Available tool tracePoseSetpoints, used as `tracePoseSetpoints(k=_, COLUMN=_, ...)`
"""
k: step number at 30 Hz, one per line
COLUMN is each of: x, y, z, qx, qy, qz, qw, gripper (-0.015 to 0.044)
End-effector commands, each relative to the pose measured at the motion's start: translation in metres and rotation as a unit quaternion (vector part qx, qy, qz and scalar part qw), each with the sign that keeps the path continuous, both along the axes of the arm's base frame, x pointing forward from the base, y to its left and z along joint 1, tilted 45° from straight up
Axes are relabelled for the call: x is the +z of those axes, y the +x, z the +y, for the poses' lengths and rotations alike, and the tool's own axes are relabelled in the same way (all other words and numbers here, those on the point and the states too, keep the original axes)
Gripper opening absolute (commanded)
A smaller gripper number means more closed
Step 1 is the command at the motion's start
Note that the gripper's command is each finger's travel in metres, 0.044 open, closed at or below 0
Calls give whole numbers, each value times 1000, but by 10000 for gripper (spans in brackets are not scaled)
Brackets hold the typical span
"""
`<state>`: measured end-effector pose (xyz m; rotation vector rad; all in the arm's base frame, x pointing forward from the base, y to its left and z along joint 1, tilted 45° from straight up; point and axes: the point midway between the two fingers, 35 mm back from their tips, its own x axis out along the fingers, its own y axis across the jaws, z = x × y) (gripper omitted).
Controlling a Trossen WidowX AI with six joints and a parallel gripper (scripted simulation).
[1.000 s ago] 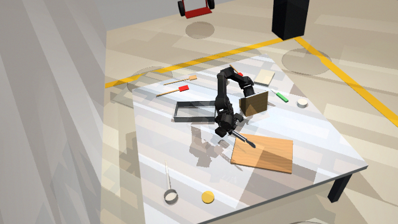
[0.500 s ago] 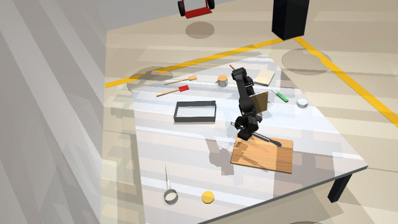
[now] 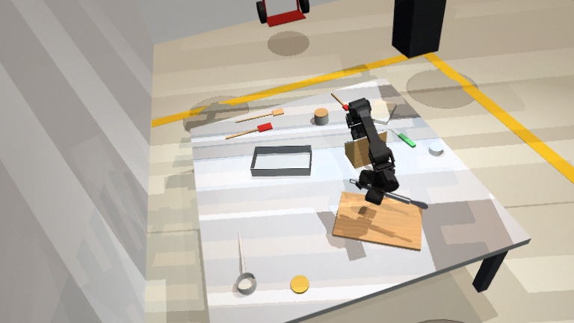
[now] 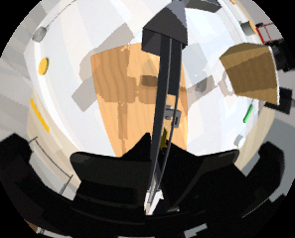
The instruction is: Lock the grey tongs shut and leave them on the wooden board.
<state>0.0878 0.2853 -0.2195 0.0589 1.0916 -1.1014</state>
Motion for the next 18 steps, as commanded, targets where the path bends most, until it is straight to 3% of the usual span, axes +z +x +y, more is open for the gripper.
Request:
tracePoseSetpoints(k=1, x=-1, y=0, z=1, qx=-12, qy=10, qz=8, qw=1000, gripper=-150)
tracePoseSetpoints(k=18, x=-15, y=7, z=-12, qx=-145, qy=144, qz=146, qw=968, gripper=-150)
